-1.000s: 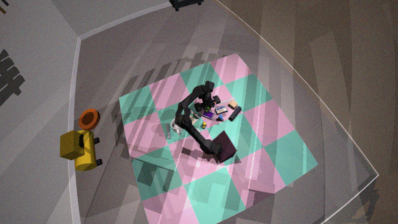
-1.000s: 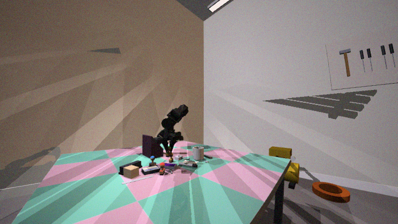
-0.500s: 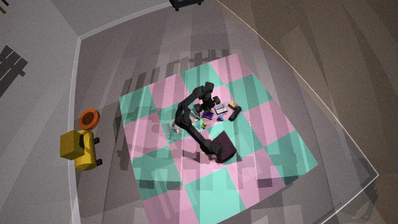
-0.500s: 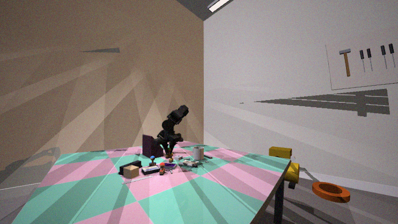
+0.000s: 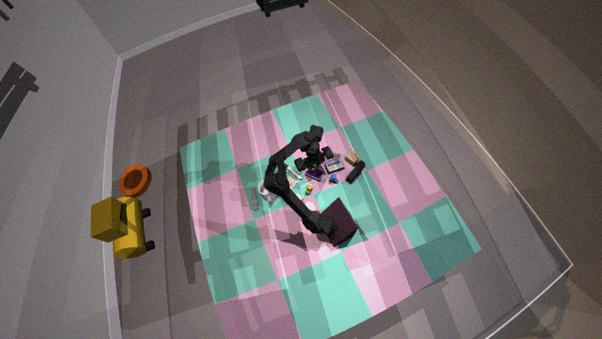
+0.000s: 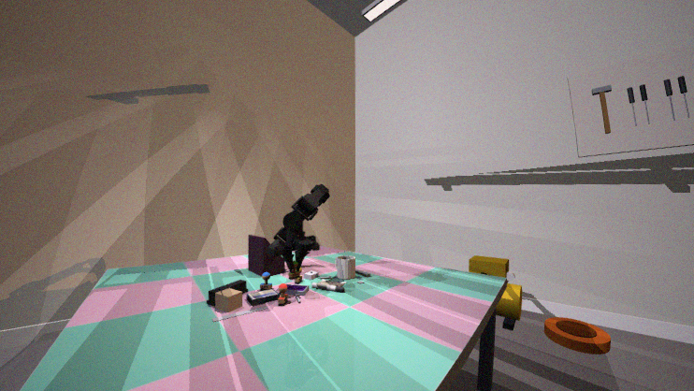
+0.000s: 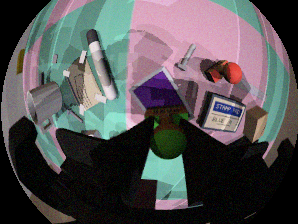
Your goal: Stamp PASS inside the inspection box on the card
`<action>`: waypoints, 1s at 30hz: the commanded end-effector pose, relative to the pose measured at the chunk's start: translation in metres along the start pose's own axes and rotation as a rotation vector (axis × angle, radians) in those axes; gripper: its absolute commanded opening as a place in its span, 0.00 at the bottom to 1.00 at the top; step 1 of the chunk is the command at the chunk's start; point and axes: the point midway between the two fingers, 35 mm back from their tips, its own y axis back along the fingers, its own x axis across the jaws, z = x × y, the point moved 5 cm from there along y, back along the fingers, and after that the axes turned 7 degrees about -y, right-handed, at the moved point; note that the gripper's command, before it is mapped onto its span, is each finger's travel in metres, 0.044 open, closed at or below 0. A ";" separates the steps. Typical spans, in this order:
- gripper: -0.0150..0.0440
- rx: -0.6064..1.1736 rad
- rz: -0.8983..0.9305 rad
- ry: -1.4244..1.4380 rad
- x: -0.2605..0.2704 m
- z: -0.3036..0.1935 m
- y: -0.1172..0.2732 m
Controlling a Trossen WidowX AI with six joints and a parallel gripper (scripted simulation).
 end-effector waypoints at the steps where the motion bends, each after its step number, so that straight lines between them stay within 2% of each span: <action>1: 0.25 0.001 0.005 -0.006 0.000 -0.001 -0.004; 30: 0.25 0.001 0.006 -0.005 0.001 -0.001 -0.023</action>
